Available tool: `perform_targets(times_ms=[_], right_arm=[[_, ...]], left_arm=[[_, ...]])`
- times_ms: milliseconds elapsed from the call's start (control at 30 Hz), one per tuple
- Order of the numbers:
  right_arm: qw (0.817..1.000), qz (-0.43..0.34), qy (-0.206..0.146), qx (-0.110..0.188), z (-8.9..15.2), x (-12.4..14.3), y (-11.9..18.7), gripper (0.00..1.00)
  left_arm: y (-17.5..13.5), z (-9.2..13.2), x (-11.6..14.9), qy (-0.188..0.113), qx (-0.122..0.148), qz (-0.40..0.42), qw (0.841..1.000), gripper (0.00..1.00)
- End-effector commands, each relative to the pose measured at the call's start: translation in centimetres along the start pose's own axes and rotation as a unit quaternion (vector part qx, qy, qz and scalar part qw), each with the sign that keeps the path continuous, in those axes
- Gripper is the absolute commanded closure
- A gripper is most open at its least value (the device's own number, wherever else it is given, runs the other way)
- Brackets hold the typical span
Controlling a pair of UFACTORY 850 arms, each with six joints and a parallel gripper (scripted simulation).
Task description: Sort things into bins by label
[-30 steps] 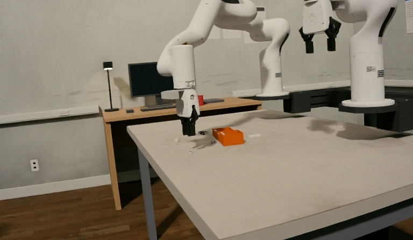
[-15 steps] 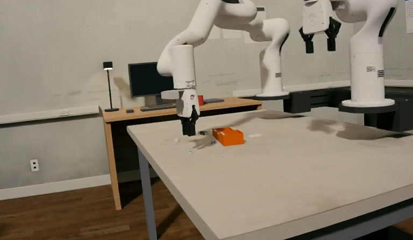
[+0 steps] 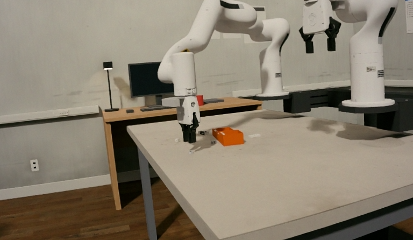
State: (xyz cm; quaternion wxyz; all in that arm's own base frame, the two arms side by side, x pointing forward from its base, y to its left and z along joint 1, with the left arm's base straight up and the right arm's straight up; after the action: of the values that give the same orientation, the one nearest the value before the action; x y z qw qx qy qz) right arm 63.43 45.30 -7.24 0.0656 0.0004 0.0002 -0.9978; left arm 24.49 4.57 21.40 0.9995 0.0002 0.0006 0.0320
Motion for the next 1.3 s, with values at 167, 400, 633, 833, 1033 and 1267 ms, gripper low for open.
perform_targets(times_ms=[167, 400, 633, 833, 1033, 1267], right_arm=[[1.0, 0.0, 0.001, 0.0, -2.7, -0.2, -0.1, 0.68], [1.0, 0.0, 0.001, 0.0, -3.1, -0.2, -0.1, 0.68], [1.0, 0.0, 0.001, 0.0, -3.9, -0.1, -0.1, 0.68], [1.0, 0.0, 0.001, 0.0, -3.9, -0.1, -0.1, 0.68], [1.0, 0.0, 0.001, 0.0, -3.9, -0.1, -0.1, 0.68], [1.0, 0.0, 0.001, 0.0, -3.9, -0.1, -0.1, 0.89]], left_arm=[[0.0, 0.0, 0.1, -0.001, 0.0, 0.0, 1.0, 0.0], [0.0, 0.0, 0.1, -0.001, 0.0, 0.0, 1.0, 0.0], [0.0, 0.0, 0.1, -0.001, 0.0, 0.0, 1.0, 0.0], [0.0, 0.0, 0.1, -0.001, 0.0, 0.0, 1.0, 0.0], [0.0, 0.0, 0.1, -0.001, 0.0, 0.0, 1.0, 0.0], [0.0, 0.0, 0.1, -0.001, 0.0, 0.0, 1.0, 0.0]])
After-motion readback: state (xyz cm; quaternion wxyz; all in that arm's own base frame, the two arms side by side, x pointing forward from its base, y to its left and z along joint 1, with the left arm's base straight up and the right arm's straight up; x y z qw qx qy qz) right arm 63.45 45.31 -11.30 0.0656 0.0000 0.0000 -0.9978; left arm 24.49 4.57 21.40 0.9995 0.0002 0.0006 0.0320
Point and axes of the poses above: on each arm, the point where the finger pads meet when closed, its own z axis back along the fingers, its own y axis across the jaws, x = y × z, the point moved 1 cm from there along z, back along the fingers, and after that the axes turned 7 degrees about -z, right-handed, at the moved point
